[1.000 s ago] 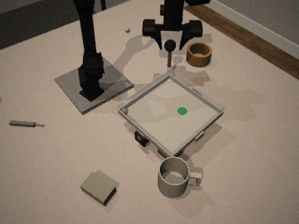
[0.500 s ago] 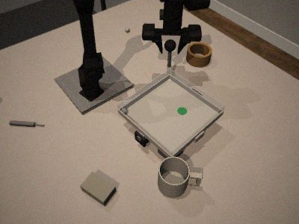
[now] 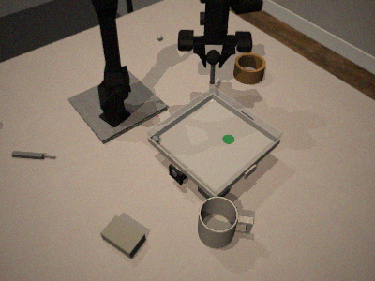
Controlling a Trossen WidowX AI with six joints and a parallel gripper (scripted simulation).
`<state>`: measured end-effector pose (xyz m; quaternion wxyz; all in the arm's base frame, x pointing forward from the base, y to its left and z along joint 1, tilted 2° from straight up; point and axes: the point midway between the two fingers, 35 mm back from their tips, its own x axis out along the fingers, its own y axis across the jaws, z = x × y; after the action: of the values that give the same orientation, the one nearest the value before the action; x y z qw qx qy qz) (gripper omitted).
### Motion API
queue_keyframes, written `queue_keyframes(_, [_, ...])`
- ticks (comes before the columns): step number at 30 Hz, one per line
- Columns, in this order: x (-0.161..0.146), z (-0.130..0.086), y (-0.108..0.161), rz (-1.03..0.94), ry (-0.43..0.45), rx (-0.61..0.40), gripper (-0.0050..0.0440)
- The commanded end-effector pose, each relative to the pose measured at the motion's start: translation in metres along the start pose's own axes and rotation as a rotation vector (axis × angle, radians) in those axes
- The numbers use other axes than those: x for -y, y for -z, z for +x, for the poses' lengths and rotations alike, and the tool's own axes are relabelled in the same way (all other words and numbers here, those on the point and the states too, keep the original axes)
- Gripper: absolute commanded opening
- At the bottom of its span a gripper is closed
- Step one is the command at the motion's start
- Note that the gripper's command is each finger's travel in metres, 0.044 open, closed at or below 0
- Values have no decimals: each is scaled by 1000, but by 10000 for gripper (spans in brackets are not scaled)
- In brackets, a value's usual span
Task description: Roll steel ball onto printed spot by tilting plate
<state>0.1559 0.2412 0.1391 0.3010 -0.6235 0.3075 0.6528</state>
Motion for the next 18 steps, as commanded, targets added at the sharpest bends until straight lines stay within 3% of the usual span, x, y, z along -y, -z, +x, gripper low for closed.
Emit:
queue_keyframes(1, [4, 0, 1, -3, -5, 0, 150])
queue_keyframes(18, [6, 0, 1, -3, -46, -3, 150])
